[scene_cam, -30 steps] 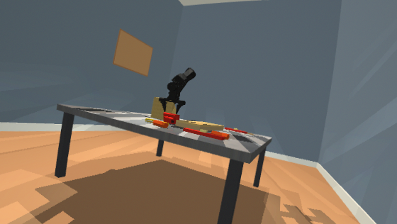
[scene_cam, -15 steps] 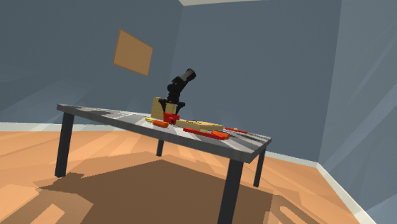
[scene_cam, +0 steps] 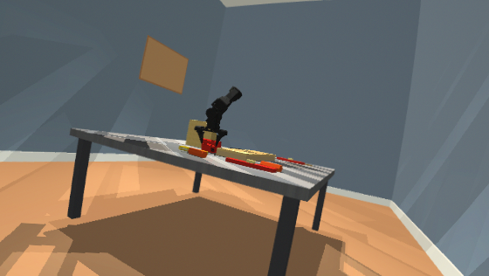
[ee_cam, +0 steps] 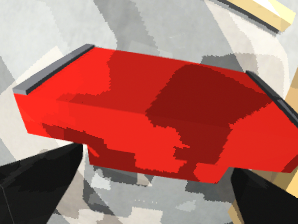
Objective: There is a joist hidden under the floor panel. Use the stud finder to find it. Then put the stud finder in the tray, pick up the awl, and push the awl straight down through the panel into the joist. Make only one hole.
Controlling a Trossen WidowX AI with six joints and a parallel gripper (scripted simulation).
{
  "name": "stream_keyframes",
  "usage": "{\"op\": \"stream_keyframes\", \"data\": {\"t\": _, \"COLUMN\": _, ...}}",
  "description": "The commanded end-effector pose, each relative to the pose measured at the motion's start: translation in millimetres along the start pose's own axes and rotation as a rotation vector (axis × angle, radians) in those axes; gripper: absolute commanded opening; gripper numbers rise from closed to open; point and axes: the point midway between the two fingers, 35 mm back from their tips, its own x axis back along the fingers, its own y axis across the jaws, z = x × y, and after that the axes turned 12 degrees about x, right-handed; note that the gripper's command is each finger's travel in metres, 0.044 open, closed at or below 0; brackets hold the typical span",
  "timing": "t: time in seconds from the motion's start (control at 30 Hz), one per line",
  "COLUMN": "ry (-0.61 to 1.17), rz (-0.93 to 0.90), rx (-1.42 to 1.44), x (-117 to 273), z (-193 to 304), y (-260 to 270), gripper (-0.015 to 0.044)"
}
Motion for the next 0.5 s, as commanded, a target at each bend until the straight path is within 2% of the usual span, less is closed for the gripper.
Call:
{"op": "stream_keyframes", "data": {"t": 0.0, "ry": -0.007, "rz": 0.006, "rx": -0.007, "x": -8.5, "z": -0.7, "y": 0.6, "gripper": 0.044}}
{"op": "stream_keyframes", "data": {"t": 0.23, "ry": -0.008, "rz": 0.006, "rx": -0.007, "x": -17.2, "z": -0.5, "y": 1.0, "gripper": 0.044}}
{"op": "stream_keyframes", "data": {"t": 0.47, "ry": -0.008, "rz": 0.006, "rx": -0.007, "x": -17.2, "z": -0.5, "y": 1.0, "gripper": 0.0393}}
